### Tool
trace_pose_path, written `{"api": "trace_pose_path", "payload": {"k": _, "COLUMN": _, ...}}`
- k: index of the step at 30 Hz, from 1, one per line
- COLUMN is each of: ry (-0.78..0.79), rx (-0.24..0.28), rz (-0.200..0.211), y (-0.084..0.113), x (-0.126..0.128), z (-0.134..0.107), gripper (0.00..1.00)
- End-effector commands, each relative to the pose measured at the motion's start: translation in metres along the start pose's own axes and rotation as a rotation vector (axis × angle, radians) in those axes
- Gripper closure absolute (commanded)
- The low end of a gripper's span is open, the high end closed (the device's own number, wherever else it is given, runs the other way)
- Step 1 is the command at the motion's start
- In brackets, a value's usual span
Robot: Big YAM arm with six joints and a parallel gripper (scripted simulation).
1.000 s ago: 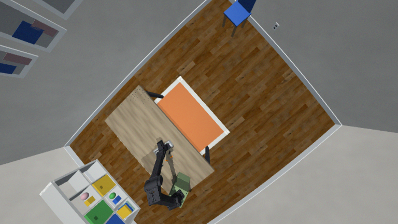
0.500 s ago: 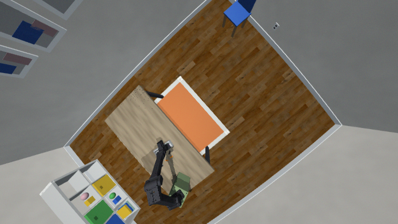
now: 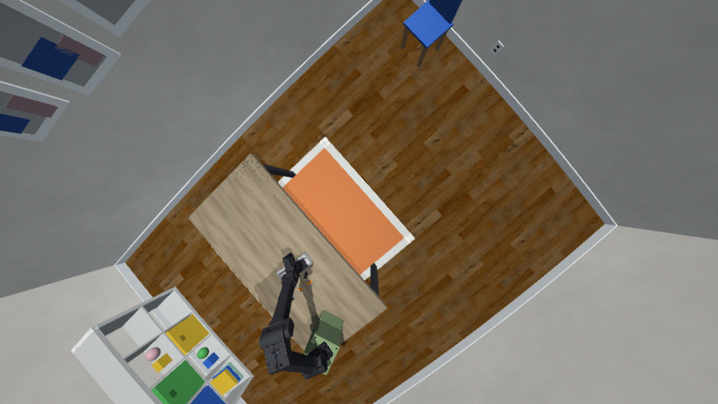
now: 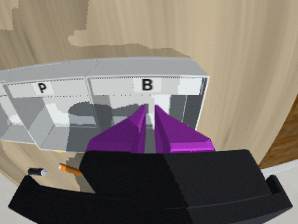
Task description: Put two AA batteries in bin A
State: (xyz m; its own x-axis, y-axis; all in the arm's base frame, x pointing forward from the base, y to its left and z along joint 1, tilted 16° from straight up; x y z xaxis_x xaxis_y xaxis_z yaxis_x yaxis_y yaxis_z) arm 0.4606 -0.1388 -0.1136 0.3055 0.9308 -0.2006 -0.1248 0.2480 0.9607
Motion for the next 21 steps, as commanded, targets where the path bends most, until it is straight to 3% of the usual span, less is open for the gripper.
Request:
{"api": "trace_pose_path", "payload": {"k": 1, "ry": -0.002, "rx": -0.026, "rz": 0.007, "y": 0.016, "x": 0.003, "z": 0.009, "gripper": 0.91}}
{"api": "trace_pose_path", "payload": {"k": 3, "ry": -0.002, "rx": -0.026, "rz": 0.007, "y": 0.016, "x": 0.003, "z": 0.009, "gripper": 0.91}}
{"api": "trace_pose_path", "payload": {"k": 4, "ry": 0.006, "rx": 0.008, "rz": 0.006, "y": 0.001, "x": 0.008, "z": -0.004, "gripper": 0.91}}
{"api": "trace_pose_path", "payload": {"k": 6, "ry": 0.011, "rx": 0.017, "rz": 0.006, "y": 0.004, "x": 0.009, "z": -0.006, "gripper": 0.91}}
{"api": "trace_pose_path", "payload": {"k": 8, "ry": 0.002, "rx": -0.024, "rz": 0.007, "y": 0.023, "x": 0.006, "z": 0.007, "gripper": 0.91}}
{"api": "trace_pose_path", "payload": {"k": 21, "ry": 0.002, "rx": -0.017, "rz": 0.005, "y": 0.046, "x": 0.006, "z": 0.005, "gripper": 0.91}}
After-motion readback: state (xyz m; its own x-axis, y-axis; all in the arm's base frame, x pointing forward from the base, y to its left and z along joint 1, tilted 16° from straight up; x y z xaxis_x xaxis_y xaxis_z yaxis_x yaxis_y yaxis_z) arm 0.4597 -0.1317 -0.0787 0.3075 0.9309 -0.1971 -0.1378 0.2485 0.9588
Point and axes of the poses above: the point where the finger pads meet when closed, its own y axis back along the fingers, its own x axis across the jaws, z = x × y, the point moved 8 cm from there along y, back along the fingers, and after that the axes turned 15 degrees about -y, right-handed, at the moved point
